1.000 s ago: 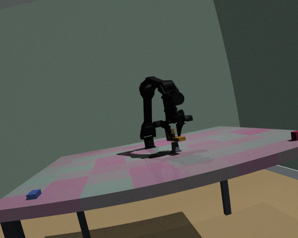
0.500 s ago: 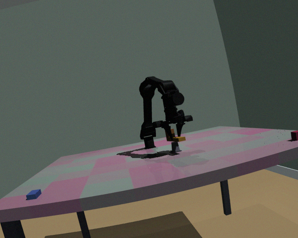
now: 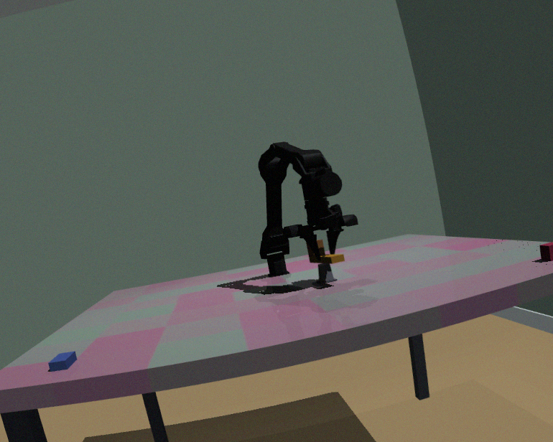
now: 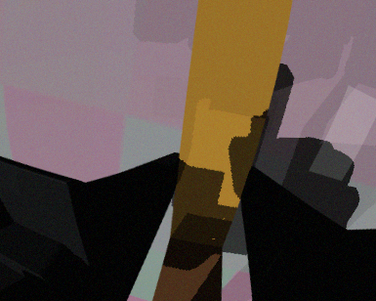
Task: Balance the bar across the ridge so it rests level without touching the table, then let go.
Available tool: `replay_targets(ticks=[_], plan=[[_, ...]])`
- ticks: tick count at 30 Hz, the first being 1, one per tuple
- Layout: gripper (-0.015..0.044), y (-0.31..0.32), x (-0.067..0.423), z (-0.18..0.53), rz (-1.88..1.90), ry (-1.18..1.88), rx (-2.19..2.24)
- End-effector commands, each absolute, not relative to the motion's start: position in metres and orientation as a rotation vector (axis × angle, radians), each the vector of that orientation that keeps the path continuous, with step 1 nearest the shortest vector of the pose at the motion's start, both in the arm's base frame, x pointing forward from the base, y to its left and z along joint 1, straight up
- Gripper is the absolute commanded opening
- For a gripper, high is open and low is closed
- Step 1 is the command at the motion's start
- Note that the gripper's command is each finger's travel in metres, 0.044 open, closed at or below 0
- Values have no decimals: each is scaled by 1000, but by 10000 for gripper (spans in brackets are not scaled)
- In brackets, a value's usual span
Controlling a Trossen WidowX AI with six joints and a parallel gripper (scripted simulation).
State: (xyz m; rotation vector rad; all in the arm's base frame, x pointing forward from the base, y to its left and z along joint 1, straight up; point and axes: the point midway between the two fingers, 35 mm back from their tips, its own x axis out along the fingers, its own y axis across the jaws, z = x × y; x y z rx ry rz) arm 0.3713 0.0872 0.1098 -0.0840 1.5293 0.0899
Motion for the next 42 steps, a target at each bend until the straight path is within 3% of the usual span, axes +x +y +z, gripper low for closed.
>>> replay_targets(ticks=[1, 42], plan=[[0, 88, 372, 110, 89, 1528, -78], [0, 88, 371, 106, 89, 1528, -78]])
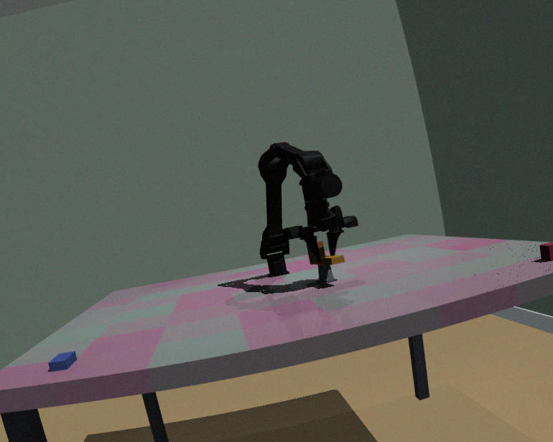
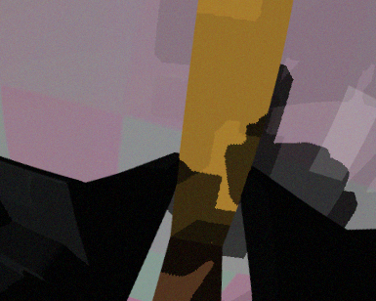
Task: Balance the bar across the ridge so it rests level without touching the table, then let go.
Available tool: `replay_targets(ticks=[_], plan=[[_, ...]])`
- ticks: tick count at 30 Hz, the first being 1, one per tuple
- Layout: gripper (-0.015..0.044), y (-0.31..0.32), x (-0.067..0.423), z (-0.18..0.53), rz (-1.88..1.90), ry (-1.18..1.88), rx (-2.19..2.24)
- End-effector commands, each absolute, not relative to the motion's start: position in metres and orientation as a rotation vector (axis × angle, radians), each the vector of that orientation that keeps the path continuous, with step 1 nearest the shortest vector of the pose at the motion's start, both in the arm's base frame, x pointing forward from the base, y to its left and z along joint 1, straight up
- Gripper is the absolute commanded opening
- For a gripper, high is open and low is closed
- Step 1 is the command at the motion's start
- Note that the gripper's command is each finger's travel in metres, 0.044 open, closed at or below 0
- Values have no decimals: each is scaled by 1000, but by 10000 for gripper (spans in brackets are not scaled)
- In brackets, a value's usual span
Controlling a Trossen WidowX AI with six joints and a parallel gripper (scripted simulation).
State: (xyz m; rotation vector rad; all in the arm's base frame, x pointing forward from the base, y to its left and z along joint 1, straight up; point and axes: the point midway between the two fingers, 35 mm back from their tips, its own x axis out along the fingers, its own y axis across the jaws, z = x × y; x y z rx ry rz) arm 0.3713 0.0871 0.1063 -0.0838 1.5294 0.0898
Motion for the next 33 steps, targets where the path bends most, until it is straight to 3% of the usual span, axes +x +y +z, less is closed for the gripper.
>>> replay_targets(ticks=[1, 33], plan=[[0, 88, 371, 106, 89, 1528, -78], [0, 87, 371, 103, 89, 1528, -78]])
